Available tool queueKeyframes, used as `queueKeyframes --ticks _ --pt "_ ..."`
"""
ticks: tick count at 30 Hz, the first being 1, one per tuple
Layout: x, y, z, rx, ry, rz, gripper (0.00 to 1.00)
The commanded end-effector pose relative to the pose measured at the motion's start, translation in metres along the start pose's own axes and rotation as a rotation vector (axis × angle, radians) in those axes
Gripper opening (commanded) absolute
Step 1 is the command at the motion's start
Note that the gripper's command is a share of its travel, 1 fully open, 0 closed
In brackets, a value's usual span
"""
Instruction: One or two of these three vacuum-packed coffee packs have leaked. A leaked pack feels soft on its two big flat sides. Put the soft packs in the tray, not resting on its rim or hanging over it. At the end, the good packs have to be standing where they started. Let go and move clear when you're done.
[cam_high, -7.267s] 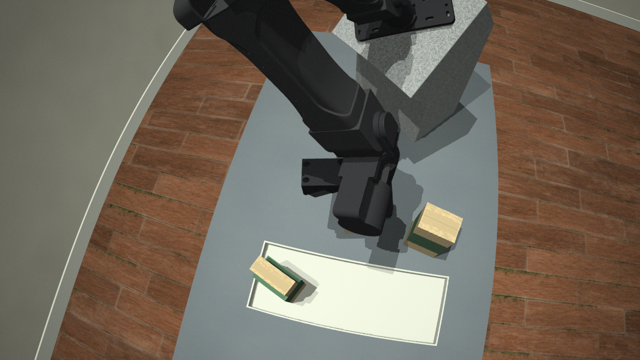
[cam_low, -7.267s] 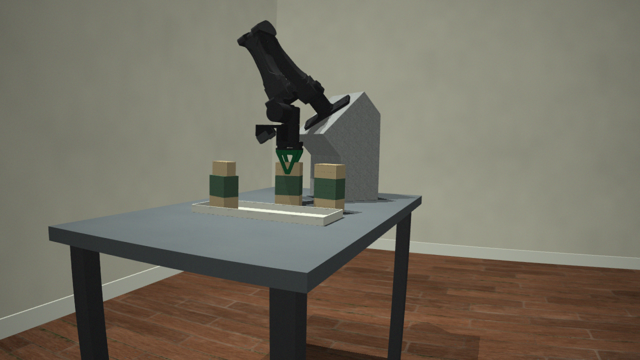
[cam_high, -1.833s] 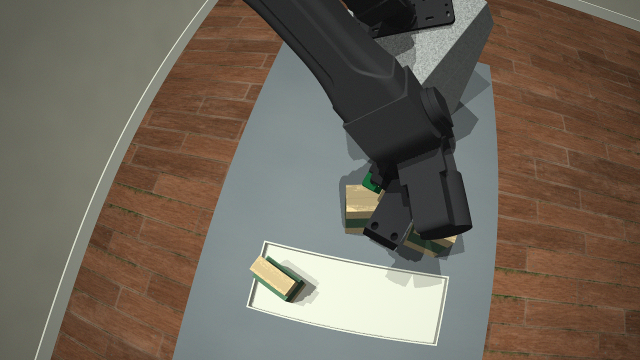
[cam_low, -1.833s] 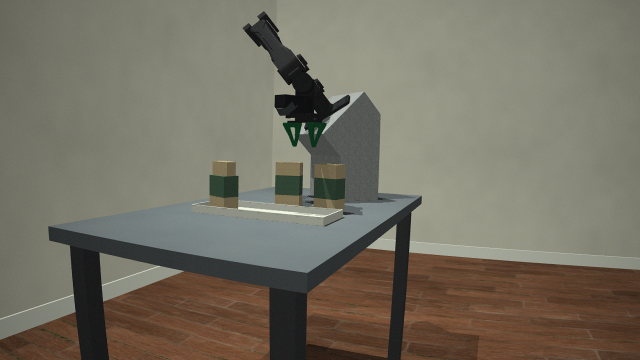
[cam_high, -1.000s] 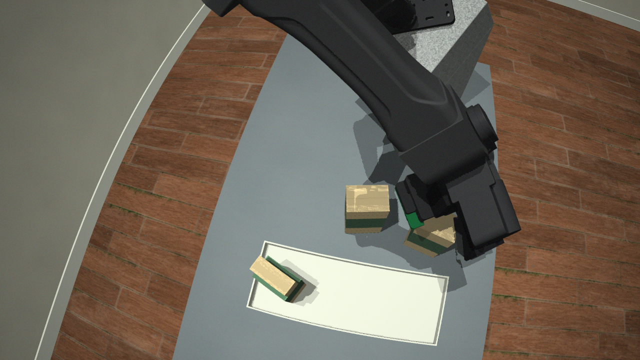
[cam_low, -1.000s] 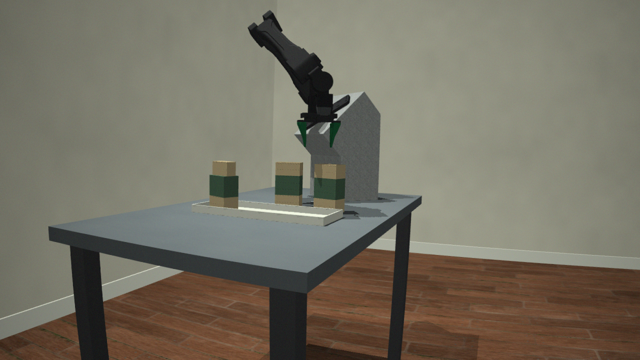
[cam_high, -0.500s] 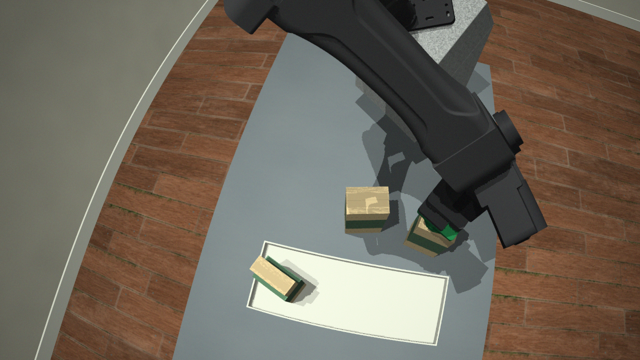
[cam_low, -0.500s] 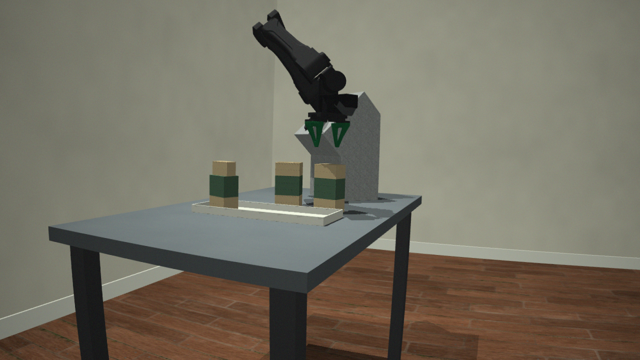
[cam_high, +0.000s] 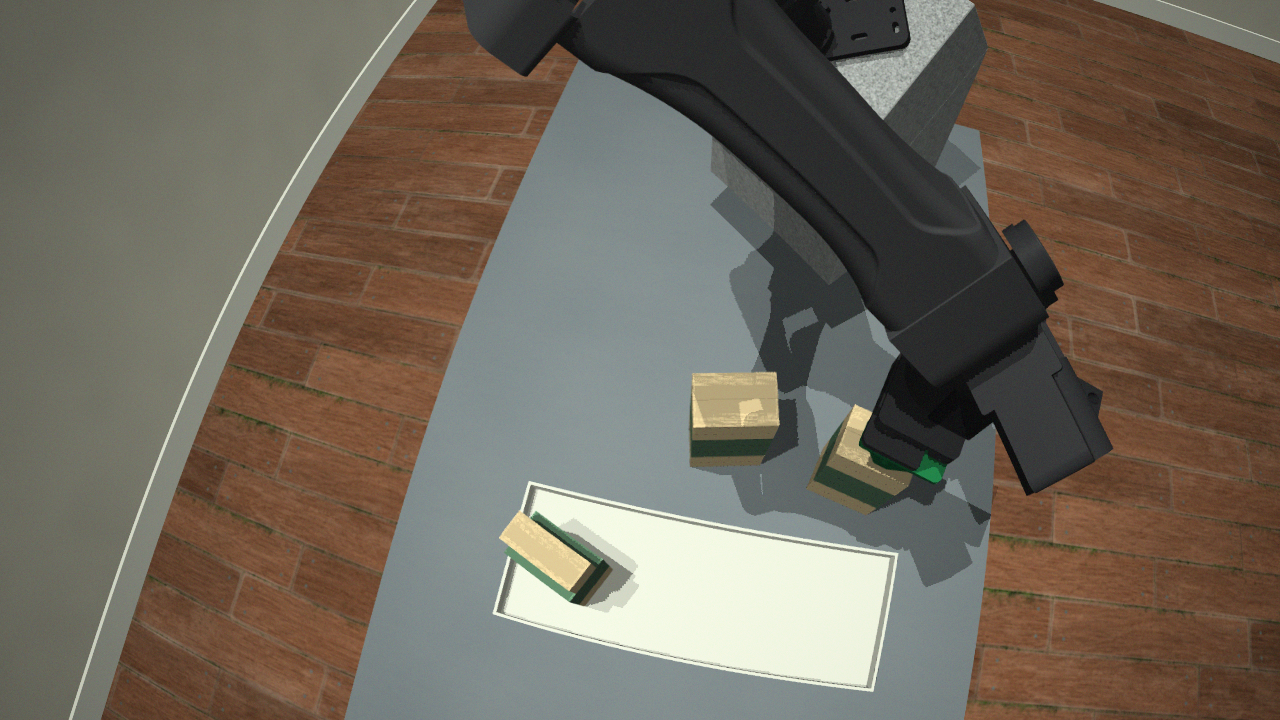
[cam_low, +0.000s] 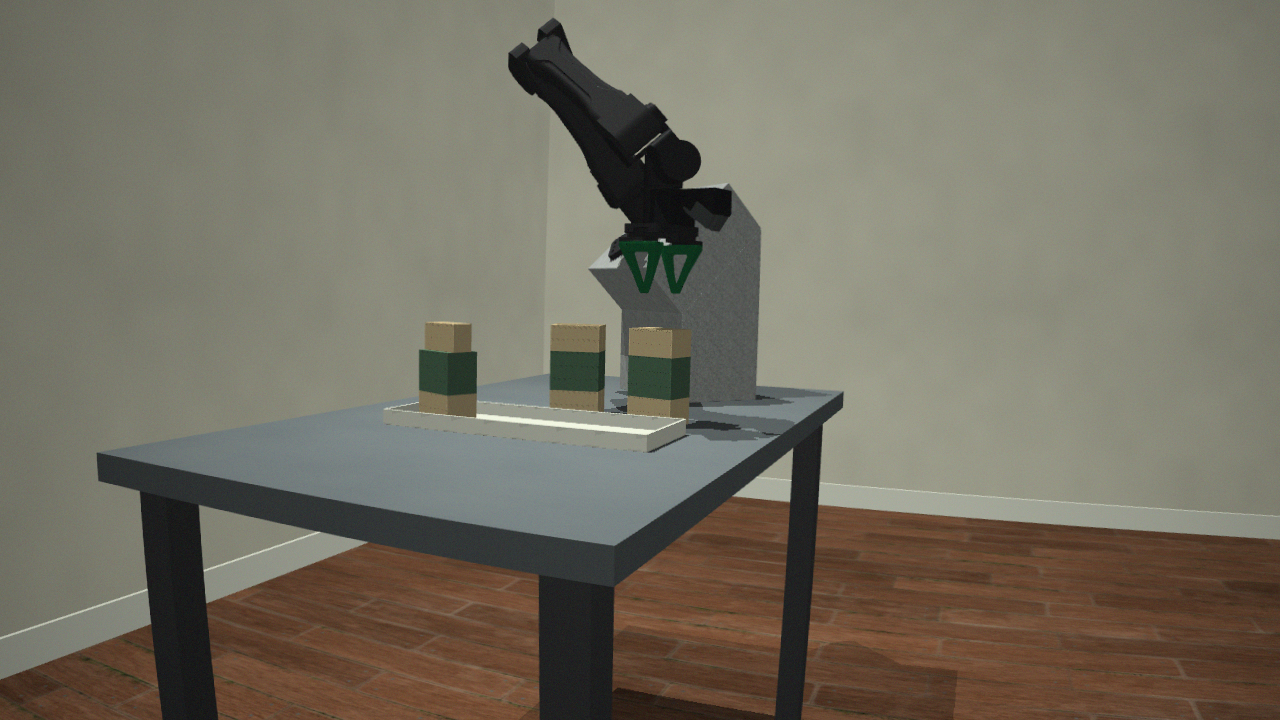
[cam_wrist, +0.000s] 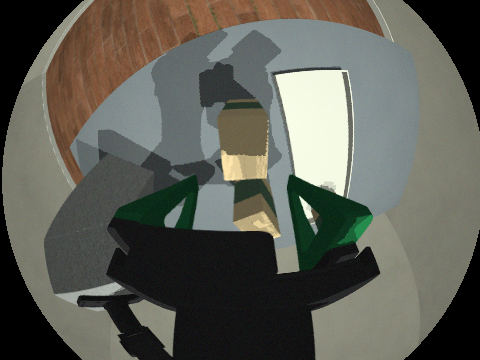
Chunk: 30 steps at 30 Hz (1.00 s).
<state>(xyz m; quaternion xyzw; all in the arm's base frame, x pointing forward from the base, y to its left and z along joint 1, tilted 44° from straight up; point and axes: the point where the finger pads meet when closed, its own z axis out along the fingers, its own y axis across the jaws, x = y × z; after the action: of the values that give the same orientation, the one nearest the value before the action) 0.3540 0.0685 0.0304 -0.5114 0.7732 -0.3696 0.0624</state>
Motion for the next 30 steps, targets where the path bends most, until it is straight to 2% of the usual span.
queueKeyframes --ticks 1,4,7,9,17,21,30 --pt "-0.009 -0.004 -0.008 0.016 -0.026 -0.022 0.79" --pt "-0.01 -0.003 -0.006 0.016 -0.027 -0.023 0.79" --pt "-0.001 0.007 0.008 -0.01 0.001 -0.057 0.79" --pt "-0.001 0.007 0.008 -0.01 0.001 -0.057 0.79" --pt "-0.001 0.006 0.043 -0.012 0.001 -0.059 0.79" --pt "-0.009 -0.007 0.032 0.022 -0.036 -0.04 0.79" --pt "-0.008 0.0 0.036 0.007 -0.023 -0.058 0.79"
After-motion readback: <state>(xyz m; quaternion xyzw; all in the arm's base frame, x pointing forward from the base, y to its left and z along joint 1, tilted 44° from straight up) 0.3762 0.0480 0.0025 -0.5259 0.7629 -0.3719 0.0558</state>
